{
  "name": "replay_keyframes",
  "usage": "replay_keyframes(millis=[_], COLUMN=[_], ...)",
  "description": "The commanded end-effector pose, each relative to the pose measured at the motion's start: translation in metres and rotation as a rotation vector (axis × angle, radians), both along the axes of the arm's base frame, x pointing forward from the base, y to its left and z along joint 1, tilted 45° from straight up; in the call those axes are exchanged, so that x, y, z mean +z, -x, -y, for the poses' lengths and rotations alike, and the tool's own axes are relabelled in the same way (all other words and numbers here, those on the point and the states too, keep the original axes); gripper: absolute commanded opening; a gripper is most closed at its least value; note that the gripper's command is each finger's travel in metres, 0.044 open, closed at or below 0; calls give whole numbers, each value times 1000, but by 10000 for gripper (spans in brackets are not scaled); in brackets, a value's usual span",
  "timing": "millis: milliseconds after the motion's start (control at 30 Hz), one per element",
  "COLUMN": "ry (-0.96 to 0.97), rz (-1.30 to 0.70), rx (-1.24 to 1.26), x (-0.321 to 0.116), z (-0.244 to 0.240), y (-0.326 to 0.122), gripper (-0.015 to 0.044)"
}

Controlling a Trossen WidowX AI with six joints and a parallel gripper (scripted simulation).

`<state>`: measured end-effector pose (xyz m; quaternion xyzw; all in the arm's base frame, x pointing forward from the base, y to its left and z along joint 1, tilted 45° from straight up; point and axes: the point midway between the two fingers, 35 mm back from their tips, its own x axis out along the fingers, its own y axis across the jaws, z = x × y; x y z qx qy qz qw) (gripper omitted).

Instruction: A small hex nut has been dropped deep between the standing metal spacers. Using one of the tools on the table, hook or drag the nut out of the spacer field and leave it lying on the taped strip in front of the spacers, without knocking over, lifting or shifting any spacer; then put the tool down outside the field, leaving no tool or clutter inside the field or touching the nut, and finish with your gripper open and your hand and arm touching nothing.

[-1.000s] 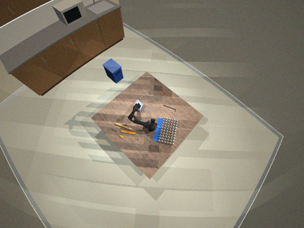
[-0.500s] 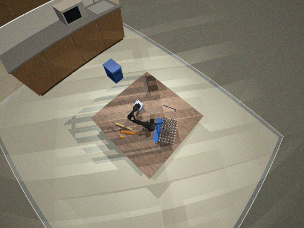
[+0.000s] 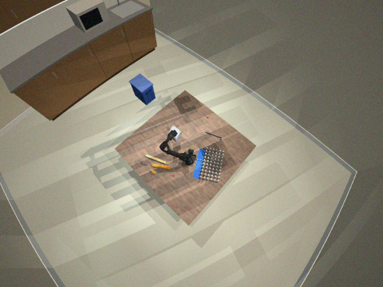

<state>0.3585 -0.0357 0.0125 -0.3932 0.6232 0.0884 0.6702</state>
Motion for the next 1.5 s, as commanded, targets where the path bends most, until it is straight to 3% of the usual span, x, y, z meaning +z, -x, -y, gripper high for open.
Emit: replay_keyframes(millis=[0, 1467], ry=[3, 11], rz=[1, -6], rx=[0, -3], x=[2, 13], z=[2, 19], y=[4, 29], gripper=[0, 0])
